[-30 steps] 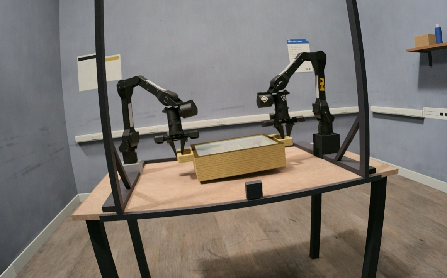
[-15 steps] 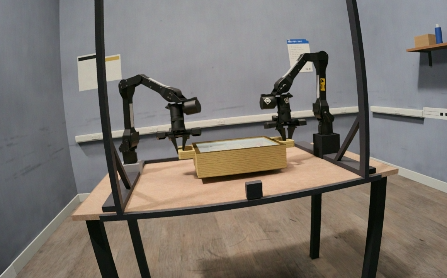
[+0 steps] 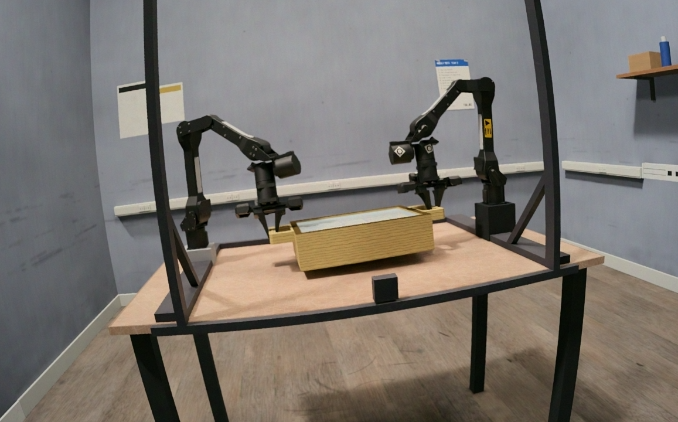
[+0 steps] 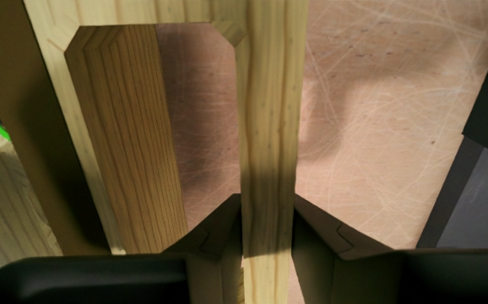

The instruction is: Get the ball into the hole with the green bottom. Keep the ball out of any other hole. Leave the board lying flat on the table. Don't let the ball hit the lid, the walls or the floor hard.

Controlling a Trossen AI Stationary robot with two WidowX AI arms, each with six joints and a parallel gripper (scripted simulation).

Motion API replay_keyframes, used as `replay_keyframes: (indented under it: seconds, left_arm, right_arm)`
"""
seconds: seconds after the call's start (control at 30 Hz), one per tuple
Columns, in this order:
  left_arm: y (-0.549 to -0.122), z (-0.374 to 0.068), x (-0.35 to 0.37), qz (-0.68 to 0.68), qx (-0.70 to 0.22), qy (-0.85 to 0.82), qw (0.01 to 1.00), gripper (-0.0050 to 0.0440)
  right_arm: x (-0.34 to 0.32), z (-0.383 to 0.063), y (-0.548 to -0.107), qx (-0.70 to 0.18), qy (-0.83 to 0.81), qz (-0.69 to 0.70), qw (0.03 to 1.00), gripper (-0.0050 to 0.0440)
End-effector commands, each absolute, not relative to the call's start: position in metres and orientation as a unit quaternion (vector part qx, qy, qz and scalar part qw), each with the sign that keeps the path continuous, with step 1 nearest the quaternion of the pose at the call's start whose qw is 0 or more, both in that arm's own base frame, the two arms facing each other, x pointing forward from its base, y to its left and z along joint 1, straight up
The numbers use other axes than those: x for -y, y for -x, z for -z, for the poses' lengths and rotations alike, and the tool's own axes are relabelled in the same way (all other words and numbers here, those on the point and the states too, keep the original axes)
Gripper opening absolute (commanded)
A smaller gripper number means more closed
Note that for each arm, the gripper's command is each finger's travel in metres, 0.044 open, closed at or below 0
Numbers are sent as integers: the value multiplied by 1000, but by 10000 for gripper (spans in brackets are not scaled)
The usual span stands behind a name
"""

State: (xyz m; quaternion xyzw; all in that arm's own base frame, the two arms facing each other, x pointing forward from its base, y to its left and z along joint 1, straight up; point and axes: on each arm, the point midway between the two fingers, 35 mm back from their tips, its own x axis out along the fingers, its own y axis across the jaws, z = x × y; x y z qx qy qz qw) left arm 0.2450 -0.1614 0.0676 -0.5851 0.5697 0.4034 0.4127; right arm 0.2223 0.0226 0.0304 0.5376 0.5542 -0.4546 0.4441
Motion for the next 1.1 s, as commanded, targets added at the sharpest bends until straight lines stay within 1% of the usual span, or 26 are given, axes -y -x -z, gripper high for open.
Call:
replay_keyframes:
  seconds: [0.0,0.03,0.07,0.1,0.13,0.2,0.27,0.3,0.33,0.43,0.73,0.77,0.83,0.9,1.07]
  left_arm:
    - [-248,-86,172,-386,-563,595,424,-50]
    - [-243,-77,169,-392,-560,591,428,-50]
    - [-247,-86,170,-381,-567,597,421,-50]
    - [-247,-86,171,-381,-567,598,419,-50]
    - [-242,-68,163,-391,-570,589,418,-50]
    - [-247,-82,170,-384,-568,596,419,-50]
    - [-247,-82,170,-384,-568,596,419,-50]
    - [-248,-75,171,-395,-570,588,416,-50]
    - [-248,-74,171,-397,-570,587,416,-50]
    - [-248,-72,171,-401,-570,584,416,-50]
    - [-249,-65,172,-411,-572,577,414,-50]
    - [-249,-69,172,-405,-571,581,415,-50]
    - [-249,-69,172,-405,-571,581,415,-50]
    - [-243,-59,169,-418,-574,572,412,-50]
    - [-247,-66,171,-408,-571,579,415,-50]
  right_arm:
    - [-28,-41,-226,-543,-536,454,460,-50]
    - [-28,-46,-229,-543,-532,458,461,-50]
    - [-25,-41,-226,-547,-540,450,455,-50]
    - [-25,-43,-228,-546,-541,447,457,-50]
    - [-25,-43,-228,-546,-542,448,456,-50]
    - [-25,-43,-228,-546,-542,448,456,-50]
    - [-25,-43,-228,-546,-542,448,456,-50]
    - [-26,-42,-227,-548,-539,448,456,-50]
    - [-27,-33,-221,-548,-537,452,455,-50]
    - [-27,-24,-219,-550,-532,458,452,-50]
    - [-28,-13,-220,-543,-534,456,460,-50]
    - [-28,-21,-224,-539,-541,448,465,-50]
    - [-28,-21,-224,-539,-541,448,465,-50]
    - [-28,-9,-219,-541,-534,456,463,-50]
    - [-28,-2,-219,-538,-535,456,466,-50]
